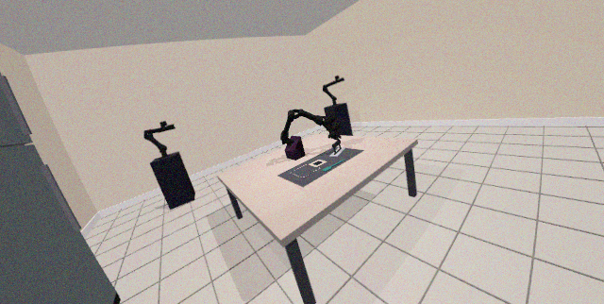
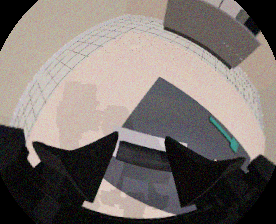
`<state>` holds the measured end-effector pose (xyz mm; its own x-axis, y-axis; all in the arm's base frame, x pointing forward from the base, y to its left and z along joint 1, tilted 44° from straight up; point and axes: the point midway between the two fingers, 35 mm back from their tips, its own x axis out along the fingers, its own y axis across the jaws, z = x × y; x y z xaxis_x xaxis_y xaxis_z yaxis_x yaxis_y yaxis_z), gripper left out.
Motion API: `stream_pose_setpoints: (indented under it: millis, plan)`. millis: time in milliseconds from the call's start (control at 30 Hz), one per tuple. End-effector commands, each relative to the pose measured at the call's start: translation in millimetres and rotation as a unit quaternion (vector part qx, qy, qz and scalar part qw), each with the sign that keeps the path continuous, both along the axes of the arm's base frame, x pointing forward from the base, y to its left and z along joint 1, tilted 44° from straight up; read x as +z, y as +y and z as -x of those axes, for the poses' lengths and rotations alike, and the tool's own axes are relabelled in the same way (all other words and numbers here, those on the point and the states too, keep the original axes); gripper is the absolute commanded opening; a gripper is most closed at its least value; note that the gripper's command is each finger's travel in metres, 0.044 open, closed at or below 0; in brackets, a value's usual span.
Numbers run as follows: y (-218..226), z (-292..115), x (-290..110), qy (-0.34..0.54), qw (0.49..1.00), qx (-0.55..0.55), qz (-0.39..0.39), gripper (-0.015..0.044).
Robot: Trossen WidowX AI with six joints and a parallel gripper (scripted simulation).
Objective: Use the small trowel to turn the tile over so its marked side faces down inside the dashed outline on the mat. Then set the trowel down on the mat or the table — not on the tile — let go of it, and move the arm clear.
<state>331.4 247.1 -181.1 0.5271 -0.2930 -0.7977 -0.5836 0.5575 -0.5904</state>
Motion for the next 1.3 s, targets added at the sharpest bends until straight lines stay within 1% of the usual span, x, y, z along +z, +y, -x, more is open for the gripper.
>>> stream_pose_setpoints:
  millis: [0, 200, 400, 800, 867, 933, 1167, 1267]
  plan:
    - [-1.8, 2.2, 0.5, 0.005, 0.998, 0.056, 0.025, 0.0300]
    - [-3.2, 5.1, 2.0, 0.011, 0.986, 0.149, 0.067, 0.0300]
    - [-5.3, 8.5, 5.1, 0.013, 0.964, 0.239, 0.113, 0.0300]
    - [-14.6, 16.2, 15.1, 0.008, 0.891, 0.397, 0.219, 0.0300]
    - [-22.5, 16.0, 14.4, 0.015, 0.893, 0.389, 0.224, 0.0300]
    - [-41.1, 16.3, 13.1, 0.031, 0.895, 0.376, 0.239, 0.0300]
    - [-47.1, 19.2, 15.6, 0.029, 0.862, 0.422, 0.279, 0.0300]
    - [-51.5, 21.4, 18.2, 0.027, 0.837, 0.452, 0.308, 0.0300]
